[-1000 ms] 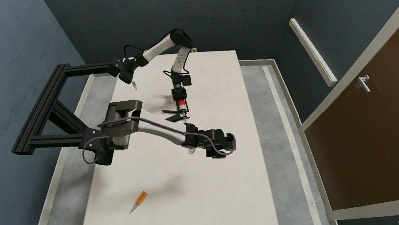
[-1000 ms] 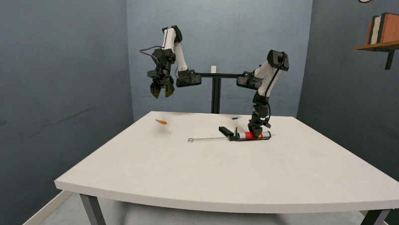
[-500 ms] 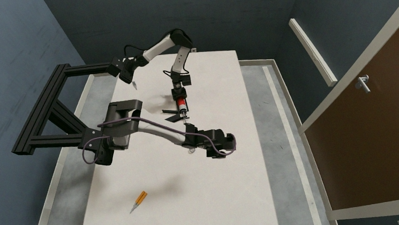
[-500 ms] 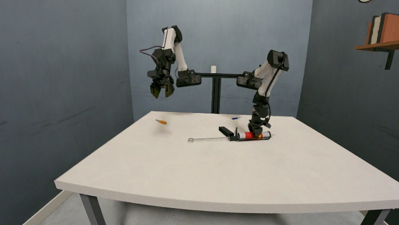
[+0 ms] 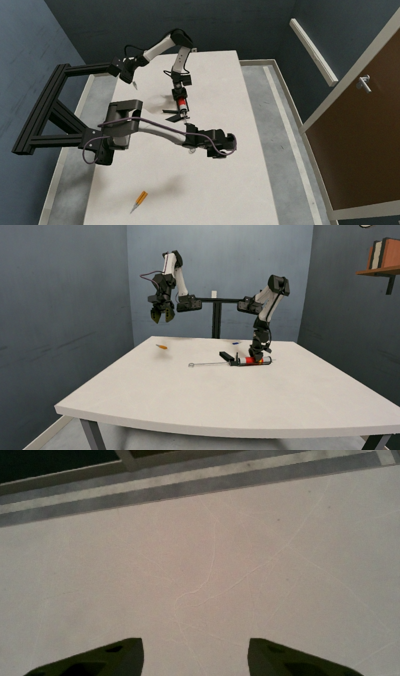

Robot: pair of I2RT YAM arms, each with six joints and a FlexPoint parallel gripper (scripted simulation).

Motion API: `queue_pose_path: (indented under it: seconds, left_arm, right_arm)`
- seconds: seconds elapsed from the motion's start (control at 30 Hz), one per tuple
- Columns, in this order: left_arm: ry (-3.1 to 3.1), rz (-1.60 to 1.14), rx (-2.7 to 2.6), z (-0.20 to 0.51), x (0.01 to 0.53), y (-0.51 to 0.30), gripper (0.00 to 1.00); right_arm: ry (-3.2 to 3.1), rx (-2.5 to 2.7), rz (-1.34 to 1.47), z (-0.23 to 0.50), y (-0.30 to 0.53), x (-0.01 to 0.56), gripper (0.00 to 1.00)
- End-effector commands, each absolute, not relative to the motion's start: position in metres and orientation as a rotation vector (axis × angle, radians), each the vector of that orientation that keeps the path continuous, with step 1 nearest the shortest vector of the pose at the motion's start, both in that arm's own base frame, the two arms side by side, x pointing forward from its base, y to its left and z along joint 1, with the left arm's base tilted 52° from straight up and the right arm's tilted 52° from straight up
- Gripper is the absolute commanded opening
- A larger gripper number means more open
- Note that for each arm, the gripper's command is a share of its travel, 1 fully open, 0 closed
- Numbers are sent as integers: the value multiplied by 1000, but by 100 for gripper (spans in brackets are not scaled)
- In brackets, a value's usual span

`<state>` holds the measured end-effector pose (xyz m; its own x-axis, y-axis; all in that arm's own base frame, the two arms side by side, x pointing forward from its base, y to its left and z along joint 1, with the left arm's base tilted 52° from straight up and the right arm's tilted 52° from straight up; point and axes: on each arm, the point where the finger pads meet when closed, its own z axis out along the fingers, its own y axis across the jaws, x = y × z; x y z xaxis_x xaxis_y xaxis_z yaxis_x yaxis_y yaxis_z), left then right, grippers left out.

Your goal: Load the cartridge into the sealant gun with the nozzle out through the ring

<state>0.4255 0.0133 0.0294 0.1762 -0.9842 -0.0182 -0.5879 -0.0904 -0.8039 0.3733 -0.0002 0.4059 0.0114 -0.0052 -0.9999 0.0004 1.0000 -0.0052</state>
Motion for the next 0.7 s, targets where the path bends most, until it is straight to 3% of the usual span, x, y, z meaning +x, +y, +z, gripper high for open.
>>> queue_pose_path:
  seconds: [0.0, 0.03, 0.07, 0.67]
  left_arm:
    - [1451, -729, -1740, 41, 425, 20, 0]
    - [1451, -729, -1740, 41, 425, 20, 0]
    - [1451, -729, -1740, 41, 425, 20, 58]
    - [1471, -707, -1758, 30, 425, 20, 58]
  right_arm:
    - [1503, -10, 7, 427, 3, 362, 52]
    - [1503, -10, 7, 427, 3, 362, 52]
    - [1503, -10, 7, 427, 3, 362, 52]
    - [1503, -10, 7, 427, 3, 362, 52]
